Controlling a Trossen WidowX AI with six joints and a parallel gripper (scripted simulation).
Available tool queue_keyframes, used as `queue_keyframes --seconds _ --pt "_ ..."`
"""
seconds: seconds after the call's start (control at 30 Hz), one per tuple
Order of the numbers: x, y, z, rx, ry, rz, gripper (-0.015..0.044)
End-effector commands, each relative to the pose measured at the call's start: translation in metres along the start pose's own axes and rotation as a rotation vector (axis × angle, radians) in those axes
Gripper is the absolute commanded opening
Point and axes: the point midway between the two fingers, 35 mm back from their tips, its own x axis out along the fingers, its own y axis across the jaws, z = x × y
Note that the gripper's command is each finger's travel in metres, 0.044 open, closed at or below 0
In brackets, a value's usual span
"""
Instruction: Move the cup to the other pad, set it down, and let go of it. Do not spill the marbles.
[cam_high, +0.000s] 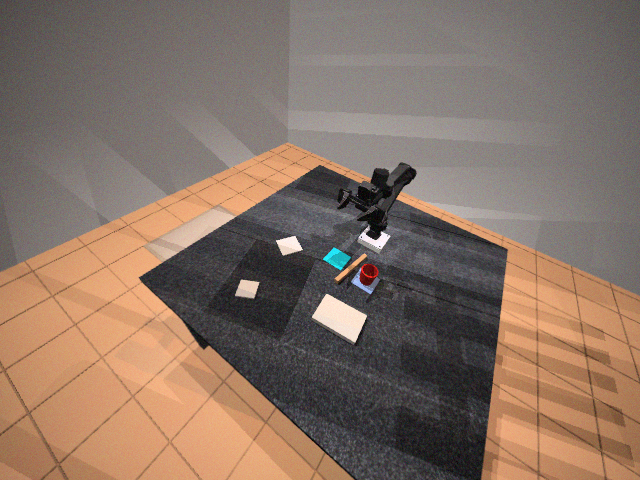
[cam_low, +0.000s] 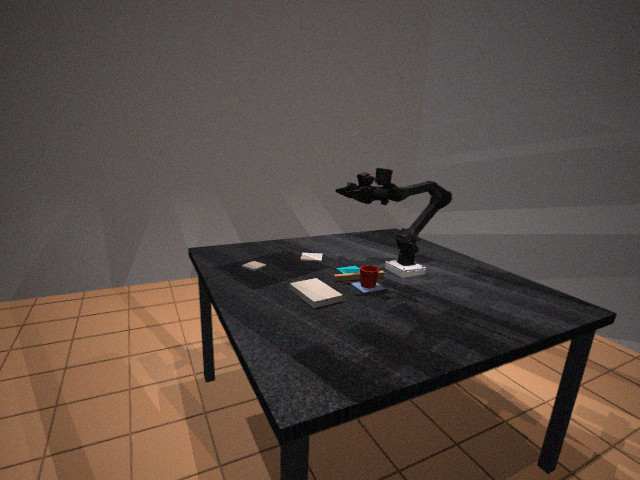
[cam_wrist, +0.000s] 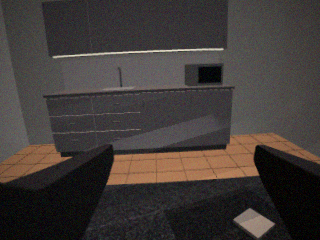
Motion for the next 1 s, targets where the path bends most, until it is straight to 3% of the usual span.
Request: queue_keyframes --seconds 0.0,0.17,0.3,0.53,0.6,0.97 --pt "0.001 0.002 -0.003 0.015 0.017 0.005 0.0374" --pt "0.017 0.047 -0.09 0.385 0.503 0.033 0.0242" --pt "-0.004 0.081 -0.154 0.607 0.907 -0.102 0.0148" --pt "-0.083 0.105 -0.217 0.731 1.42 -0.631 0.0148" --pt "-0.099 0.106 -0.221 0.718 1.478 -0.76 0.0148" --pt "-0.093 0.104 -0.222 0.717 1.482 -0.771 0.0148"
